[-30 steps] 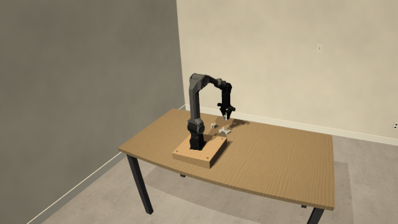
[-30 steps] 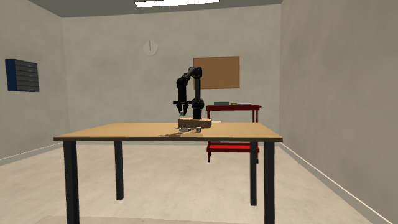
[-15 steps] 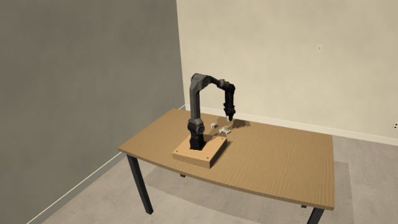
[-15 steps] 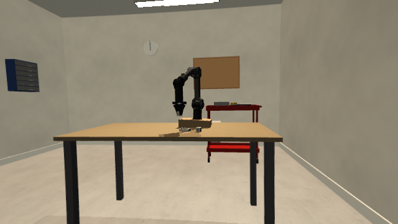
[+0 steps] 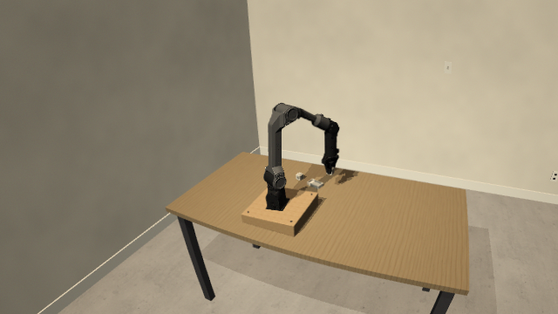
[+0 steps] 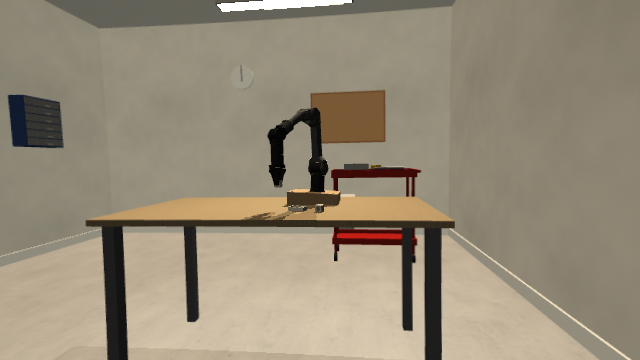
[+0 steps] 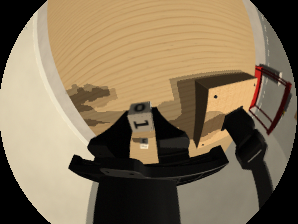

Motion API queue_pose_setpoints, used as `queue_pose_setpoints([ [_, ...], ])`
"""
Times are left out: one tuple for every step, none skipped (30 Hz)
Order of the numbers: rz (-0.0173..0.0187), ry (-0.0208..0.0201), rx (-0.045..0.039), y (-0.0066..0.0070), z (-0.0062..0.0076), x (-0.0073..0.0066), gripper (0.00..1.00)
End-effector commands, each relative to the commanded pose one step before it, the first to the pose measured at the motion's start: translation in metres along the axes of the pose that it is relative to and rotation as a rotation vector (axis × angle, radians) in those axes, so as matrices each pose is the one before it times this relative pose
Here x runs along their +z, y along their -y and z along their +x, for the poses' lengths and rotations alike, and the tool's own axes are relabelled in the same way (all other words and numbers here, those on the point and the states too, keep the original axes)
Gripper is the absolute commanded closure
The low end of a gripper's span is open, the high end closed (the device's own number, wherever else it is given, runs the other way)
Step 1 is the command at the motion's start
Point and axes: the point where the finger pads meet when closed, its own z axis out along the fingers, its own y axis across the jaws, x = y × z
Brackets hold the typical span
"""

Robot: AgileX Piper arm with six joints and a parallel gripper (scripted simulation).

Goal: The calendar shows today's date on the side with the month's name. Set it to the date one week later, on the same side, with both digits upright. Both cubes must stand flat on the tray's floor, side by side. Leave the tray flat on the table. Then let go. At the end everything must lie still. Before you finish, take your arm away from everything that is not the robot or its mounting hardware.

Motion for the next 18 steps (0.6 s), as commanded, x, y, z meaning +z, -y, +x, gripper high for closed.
queue_pose_setpoints([
  [0.00201,0.00469,0.08525,0.0006,-0.00518,0.00098,0.67],
  [0.00035,-0.00016,0.03524,0.00058,-0.00198,0.0003,0.67],
  [0.00012,-0.00034,0.02573,0.00034,-0.0014,0.0002,0.67],
  [-0.00064,-0.00031,0.017,0.00014,-0.00087,-0.00007,0.67],
  [-0.00044,-0.00009,0.0089,0.00005,-0.00034,-0.00008,0.67],
  [0.0,0.0,0.0,0.0,0.0,0.0,0.67],
  [0.0,0.0,0.0,0.0,0.0,0.0,0.67],
  [0.0002,-0.00007,0.00149,0.00004,0.00003,0.00006,0.67],
  [0.00001,0.0,0.00105,0.00001,-0.00005,0.00001,0.67],
  [0.0,0.0,-0.00015,0.0,-0.00001,0.0,0.67],
  [0.0,0.0,-0.00011,0.0,0.0,0.0,0.67],
  [0.0,0.0,0.0,0.0,0.0,0.0,0.67],
  [0.0,0.0,0.0,0.0,0.0,0.0,0.67],
  [0.0,0.0,0.0,0.0,0.0,0.0,0.67],
  [0.0,0.0,0.0,0.0,0.0,0.0,0.67],
  [0.0,0.0,0.0,0.0,0.0,0.0,0.67],
  [0.0,0.0,0.0,0.0,0.0,0.0,0.67],
  [0.0,0.0,0.0,0.0,0.0,0.0,0.67],
])
